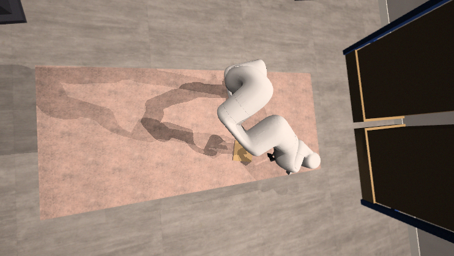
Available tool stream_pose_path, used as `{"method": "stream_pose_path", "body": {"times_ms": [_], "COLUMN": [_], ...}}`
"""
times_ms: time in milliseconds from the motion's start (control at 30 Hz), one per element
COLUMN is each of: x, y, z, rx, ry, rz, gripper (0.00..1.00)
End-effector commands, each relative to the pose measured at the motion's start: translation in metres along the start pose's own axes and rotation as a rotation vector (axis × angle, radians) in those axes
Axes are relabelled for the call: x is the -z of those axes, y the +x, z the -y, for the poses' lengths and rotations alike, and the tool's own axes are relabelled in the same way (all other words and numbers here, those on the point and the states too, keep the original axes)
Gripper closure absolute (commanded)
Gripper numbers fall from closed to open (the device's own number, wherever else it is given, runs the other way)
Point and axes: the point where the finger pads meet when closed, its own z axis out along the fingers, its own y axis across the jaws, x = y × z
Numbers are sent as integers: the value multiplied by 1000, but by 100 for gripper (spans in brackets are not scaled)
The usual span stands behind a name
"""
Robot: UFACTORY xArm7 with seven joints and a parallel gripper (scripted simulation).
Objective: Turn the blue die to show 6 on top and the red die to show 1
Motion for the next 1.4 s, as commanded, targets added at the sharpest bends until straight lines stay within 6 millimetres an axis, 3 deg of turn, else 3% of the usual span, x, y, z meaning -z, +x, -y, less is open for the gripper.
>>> {"method": "stream_pose_path", "body": {"times_ms": [0,333,1367], "x": [2,-2,-25], "y": [1,0,-10], "z": [1,0,0], "rx": [7,159,1140], "ry": [1,-2,-3], "rz": [-4,0,22], "gripper": [0,0,0]}}
